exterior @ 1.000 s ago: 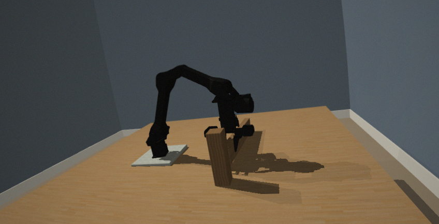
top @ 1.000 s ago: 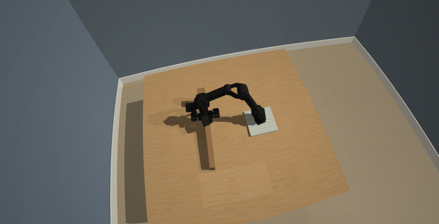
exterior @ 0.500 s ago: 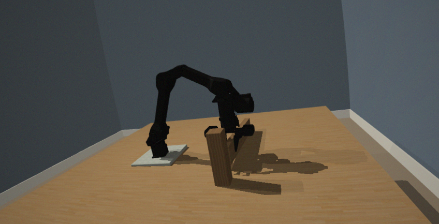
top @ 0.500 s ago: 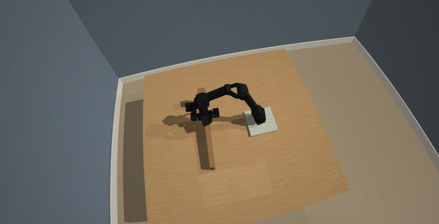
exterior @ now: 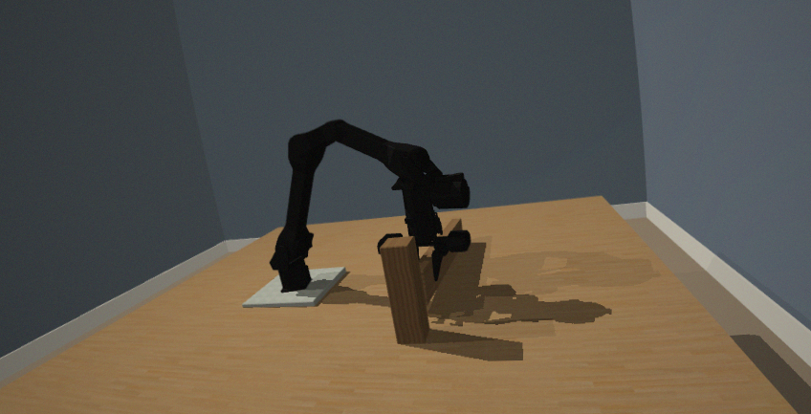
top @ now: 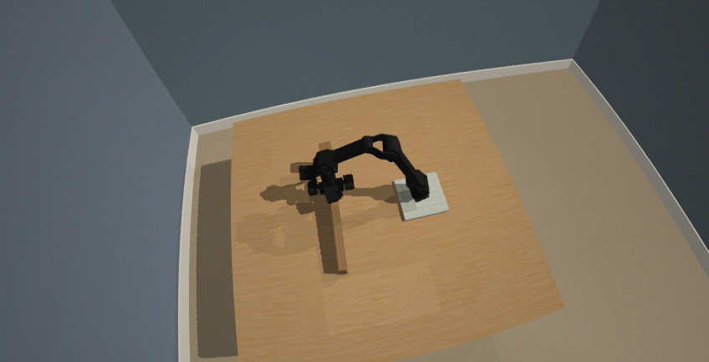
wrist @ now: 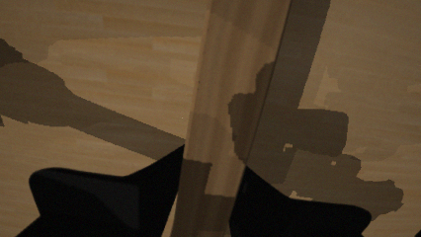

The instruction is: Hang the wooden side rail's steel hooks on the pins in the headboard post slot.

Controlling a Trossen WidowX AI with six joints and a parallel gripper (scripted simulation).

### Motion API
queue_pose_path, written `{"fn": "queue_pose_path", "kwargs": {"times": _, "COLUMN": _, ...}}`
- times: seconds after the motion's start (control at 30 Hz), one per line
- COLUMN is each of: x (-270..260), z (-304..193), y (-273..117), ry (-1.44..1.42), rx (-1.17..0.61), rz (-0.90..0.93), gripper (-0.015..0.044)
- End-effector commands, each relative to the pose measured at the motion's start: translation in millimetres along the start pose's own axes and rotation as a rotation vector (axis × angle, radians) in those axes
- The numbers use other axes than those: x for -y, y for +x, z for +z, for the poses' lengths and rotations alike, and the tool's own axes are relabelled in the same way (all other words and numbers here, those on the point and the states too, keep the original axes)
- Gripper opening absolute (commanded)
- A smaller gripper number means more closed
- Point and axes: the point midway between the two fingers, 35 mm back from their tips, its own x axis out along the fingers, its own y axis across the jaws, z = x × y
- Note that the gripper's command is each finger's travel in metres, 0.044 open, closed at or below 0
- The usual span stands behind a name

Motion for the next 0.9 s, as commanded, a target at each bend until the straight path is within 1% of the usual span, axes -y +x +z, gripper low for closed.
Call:
{"fn": "queue_pose_path", "kwargs": {"times": 0.0, "x": 3.3, "z": -2.1, "y": -2.7, "ry": 0.002, "rx": -0.004, "rz": -0.015, "gripper": 0.0}}
{"fn": "queue_pose_path", "kwargs": {"times": 0.87, "x": 0.6, "z": -5.2, "y": -1.7, "ry": 0.002, "rx": -0.004, "rz": -0.015, "gripper": 0.0}}
